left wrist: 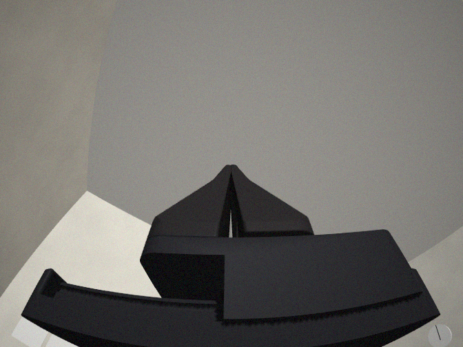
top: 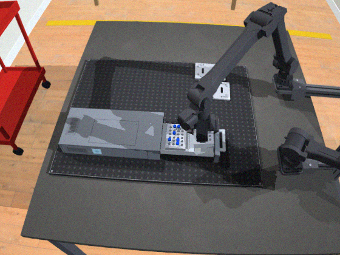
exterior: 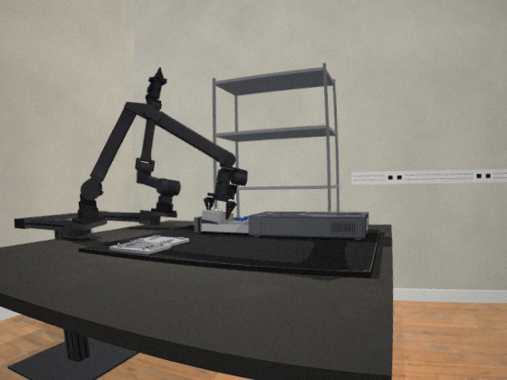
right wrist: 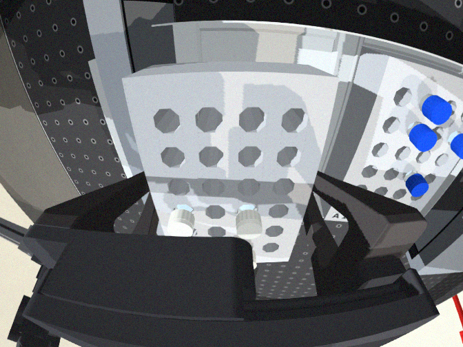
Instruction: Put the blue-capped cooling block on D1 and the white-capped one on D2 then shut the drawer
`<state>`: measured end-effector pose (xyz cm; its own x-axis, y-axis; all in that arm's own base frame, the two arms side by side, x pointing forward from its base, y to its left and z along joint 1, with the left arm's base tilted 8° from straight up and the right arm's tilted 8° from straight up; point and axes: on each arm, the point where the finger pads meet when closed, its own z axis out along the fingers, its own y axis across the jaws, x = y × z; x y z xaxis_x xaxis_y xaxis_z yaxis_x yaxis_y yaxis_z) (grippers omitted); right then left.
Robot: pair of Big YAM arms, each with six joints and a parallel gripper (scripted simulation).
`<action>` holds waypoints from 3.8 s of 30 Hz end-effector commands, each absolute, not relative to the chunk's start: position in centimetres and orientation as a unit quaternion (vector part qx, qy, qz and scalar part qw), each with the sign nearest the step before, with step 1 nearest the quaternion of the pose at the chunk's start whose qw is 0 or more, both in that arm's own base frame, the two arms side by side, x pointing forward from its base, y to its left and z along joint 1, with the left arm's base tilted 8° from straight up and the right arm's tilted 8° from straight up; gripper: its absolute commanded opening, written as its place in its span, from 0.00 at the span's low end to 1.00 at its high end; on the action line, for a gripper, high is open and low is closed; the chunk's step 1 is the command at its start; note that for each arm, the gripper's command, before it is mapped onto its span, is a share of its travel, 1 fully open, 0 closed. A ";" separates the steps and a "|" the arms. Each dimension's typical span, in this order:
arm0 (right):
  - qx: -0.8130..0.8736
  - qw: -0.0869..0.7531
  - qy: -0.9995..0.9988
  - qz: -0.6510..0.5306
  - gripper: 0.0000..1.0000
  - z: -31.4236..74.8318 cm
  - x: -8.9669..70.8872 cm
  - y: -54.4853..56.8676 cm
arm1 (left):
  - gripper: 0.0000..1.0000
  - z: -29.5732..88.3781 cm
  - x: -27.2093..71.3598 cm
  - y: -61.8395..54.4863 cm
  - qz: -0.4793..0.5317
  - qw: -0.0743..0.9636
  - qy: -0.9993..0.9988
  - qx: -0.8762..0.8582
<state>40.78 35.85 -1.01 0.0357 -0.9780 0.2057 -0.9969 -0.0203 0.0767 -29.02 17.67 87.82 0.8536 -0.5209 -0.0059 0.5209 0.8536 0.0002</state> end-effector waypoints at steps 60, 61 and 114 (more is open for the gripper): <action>0.692 0.220 -0.686 0.039 0.00 10.1 41.5 38.6 | 0.00 88.6 -27.2 16.3 -0.267 0.964 0.019 0.006; 0.692 0.220 -0.686 0.039 0.00 10.1 41.5 38.6 | 0.00 88.6 -27.2 16.3 -0.267 0.964 0.019 0.006; 0.692 0.220 -0.686 0.038 0.00 11.9 41.1 38.6 | 0.00 88.6 -27.2 16.3 -0.267 0.964 0.019 0.006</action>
<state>40.97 36.84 3.97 0.0558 -0.9318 0.3586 -0.9661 0.0403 0.2551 -29.02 17.67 87.82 0.8536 -0.5209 -0.0059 0.5209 0.8536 0.0002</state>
